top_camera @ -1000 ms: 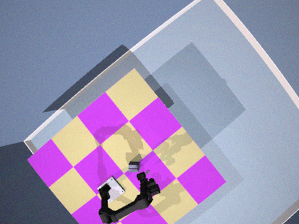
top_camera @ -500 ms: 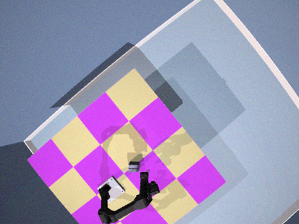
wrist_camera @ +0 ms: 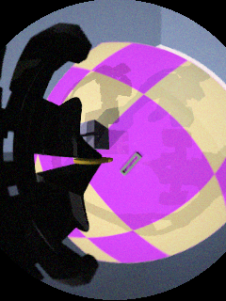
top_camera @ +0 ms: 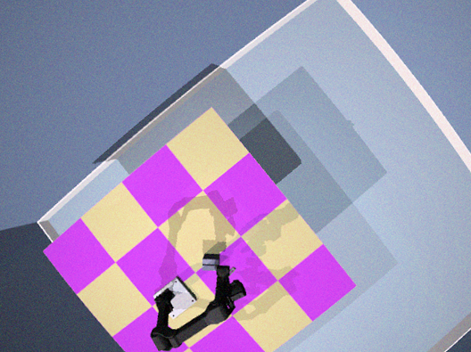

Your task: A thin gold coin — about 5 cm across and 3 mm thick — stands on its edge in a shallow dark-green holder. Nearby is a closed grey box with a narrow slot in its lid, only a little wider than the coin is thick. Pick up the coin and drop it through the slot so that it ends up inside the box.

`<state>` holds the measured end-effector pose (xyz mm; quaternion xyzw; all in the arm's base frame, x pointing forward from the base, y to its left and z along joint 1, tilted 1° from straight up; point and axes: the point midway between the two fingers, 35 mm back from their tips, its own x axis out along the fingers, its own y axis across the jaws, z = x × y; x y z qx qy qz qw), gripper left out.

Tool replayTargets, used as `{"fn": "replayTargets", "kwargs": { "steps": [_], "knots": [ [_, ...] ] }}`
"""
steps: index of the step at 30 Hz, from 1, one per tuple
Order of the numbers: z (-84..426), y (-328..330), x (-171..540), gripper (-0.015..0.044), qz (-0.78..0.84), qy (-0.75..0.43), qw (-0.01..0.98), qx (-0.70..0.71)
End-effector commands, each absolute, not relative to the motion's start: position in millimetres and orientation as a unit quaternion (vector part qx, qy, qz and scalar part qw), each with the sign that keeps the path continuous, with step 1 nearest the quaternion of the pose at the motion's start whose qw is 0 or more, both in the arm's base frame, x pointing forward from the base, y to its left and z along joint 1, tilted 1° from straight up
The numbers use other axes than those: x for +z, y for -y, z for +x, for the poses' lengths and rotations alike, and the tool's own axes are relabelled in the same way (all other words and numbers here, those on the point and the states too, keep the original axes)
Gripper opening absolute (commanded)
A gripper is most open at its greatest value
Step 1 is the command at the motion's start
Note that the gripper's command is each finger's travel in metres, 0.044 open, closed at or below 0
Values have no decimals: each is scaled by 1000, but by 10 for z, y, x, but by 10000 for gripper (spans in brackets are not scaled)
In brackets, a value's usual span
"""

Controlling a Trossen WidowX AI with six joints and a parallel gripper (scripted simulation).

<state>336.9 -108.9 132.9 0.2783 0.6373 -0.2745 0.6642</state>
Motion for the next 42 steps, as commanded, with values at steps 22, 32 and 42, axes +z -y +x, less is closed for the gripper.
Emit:
{"fn": "replayTargets", "kwargs": {
  "steps": [22,32,42],
  "knots": [
    [3271,458,1325,0,279,-636,665,-275],
    [3211,253,1315,0,280,-636,664,-275],
    [3228,283,1307,0,279,-639,663,-272]
  ]
}}
